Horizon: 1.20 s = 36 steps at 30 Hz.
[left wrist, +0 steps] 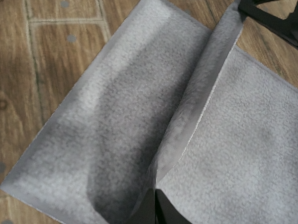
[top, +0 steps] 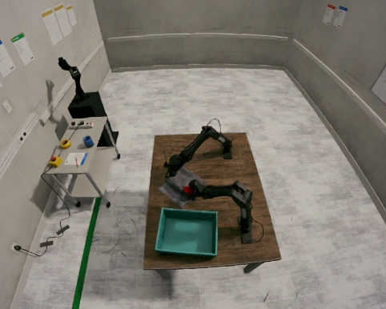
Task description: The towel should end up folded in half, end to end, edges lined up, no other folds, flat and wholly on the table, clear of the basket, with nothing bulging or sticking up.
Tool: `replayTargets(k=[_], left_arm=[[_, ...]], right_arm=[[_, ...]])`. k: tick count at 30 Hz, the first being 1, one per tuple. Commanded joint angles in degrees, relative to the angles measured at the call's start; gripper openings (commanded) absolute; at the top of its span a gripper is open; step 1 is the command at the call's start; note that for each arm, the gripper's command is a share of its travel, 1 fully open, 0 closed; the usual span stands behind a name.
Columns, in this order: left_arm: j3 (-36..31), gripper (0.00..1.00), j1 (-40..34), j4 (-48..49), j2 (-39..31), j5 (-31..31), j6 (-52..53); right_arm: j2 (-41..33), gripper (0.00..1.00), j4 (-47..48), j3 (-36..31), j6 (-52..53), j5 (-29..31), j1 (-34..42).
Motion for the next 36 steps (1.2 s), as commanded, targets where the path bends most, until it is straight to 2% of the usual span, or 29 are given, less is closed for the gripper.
replayTargets(k=[1,11,12,15,16,20,21,22,25,26,29,30,33,34,36], left_arm=[[1.1,0.0,0.5,-0.9,-0.2,0.9,1.7],[3.5,0.0,2.6,-1.8,3.6,0.3,2.8],[3.9,0.0,3.3,-2.3,4.7,0.5,3.4],[4.0,0.0,3.3,-2.4,3.2,0.5,3.4],[4.1,0.0,3.7,-2.4,5.2,-0.7,1.9],[4.1,0.0,3.7,-2.5,4.8,-0.7,2.2],[4.2,0.0,3.1,-2.5,4.2,-0.7,2.3],[5.0,0.0,6.4,-2.5,6.0,1.8,4.0],[5.2,0.0,6.4,-2.7,6.2,1.9,4.1],[5.8,0.19,8.3,-2.7,6.7,3.1,5.5],[6.2,0.19,8.4,-2.9,6.2,3.1,5.6],[6.9,0.7,10.1,-3.1,7.5,4.2,6.8],[7.2,0.7,10.0,-3.3,6.3,4.2,6.9],[8.0,0.78,11.8,-3.6,8.3,5.2,8.1],[8.1,0.78,11.8,-3.7,8.3,5.2,8.2]], right_arm=[[0.9,0.0,-1.2,3.3,0.9,1.6,0.3],[5.0,0.0,-1.7,7.8,-0.2,1.7,-0.1],[6.6,0.0,-3.2,10.4,0.8,1.5,0.6],[6.0,0.0,-3.7,10.9,0.8,1.6,0.5],[8.3,0.0,-3.2,12.2,0.2,0.0,0.5],[8.4,0.0,-3.4,12.5,0.2,0.8,0.4],[6.4,0.0,-3.5,12.6,0.2,1.0,0.4],[12.4,0.0,-4.9,18.2,-0.3,0.5,1.3],[13.3,0.0,-6.4,20.3,-0.3,0.6,1.3],[16.3,0.04,-8.0,25.2,1.2,0.9,1.7],[17.5,0.04,-10.2,27.9,1.3,1.0,0.9],[17.6,0.3,-10.1,28.1,1.6,1.5,2.2],[15.7,0.3,-10.5,28.6,1.7,1.4,2.2],[17.3,0.6,-10.7,29.0,1.6,1.8,2.7],[17.2,0.6,-10.8,29.0,1.6,1.8,2.7]])
